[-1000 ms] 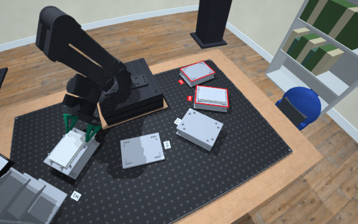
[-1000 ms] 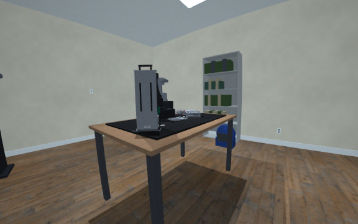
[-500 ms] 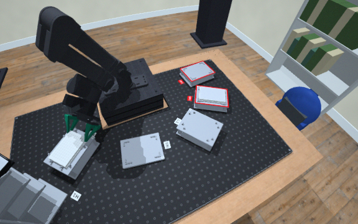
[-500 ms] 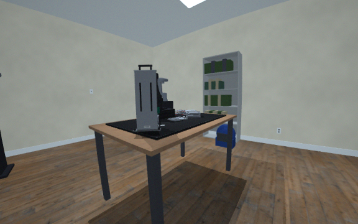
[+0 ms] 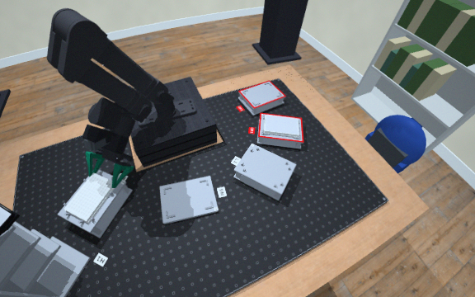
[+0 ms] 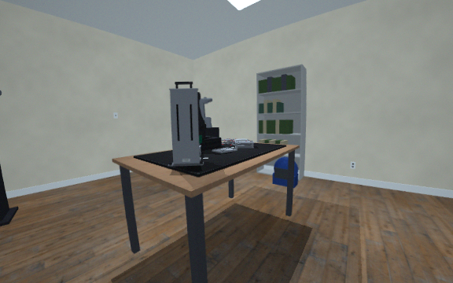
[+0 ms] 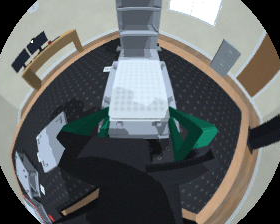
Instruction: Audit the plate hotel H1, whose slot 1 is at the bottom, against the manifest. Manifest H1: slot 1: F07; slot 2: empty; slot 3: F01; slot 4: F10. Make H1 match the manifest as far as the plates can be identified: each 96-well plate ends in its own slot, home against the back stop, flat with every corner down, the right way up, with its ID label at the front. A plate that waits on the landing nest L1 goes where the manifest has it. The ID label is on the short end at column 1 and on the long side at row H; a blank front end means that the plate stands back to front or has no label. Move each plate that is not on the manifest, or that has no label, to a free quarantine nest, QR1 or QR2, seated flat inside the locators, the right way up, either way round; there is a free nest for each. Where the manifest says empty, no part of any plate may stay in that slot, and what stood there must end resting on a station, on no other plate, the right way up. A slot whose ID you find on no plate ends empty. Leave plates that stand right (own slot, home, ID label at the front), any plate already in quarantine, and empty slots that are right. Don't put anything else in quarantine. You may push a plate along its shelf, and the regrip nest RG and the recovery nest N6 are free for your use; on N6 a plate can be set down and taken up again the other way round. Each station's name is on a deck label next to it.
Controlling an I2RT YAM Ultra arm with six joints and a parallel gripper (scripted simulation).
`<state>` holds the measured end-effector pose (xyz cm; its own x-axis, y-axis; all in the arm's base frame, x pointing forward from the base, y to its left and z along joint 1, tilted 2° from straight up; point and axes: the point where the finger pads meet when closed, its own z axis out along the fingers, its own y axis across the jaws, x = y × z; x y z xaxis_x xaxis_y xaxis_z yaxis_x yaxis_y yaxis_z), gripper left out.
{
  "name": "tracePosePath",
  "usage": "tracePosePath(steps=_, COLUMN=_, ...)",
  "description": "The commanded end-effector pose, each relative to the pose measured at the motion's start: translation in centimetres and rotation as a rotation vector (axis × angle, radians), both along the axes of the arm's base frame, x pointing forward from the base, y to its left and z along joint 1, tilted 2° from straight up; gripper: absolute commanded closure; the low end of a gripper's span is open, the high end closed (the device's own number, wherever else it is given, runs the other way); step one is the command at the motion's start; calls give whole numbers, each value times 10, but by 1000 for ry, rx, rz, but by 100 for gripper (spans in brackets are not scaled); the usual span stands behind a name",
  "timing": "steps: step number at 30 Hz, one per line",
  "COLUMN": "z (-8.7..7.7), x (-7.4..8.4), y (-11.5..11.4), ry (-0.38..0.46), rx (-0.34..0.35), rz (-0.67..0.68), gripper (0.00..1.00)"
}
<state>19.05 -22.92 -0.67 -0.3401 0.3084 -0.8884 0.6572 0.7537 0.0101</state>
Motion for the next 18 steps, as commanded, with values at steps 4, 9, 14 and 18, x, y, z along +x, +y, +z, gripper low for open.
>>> tracePosePath(steps=4, z=3, x=0, y=-1, ry=-1, rx=-5, rz=-1, gripper=14)
tracePosePath(steps=9, z=7, x=0, y=-1, ry=-2, rx=-6, rz=-1, gripper=14)
tracePosePath(steps=14, z=10, x=0, y=-1, ry=-3, rx=-7, rz=-1, gripper=14)
tracePosePath(steps=18, z=12, x=0, y=-2, ry=-3, rx=-7, rz=-1, gripper=14)
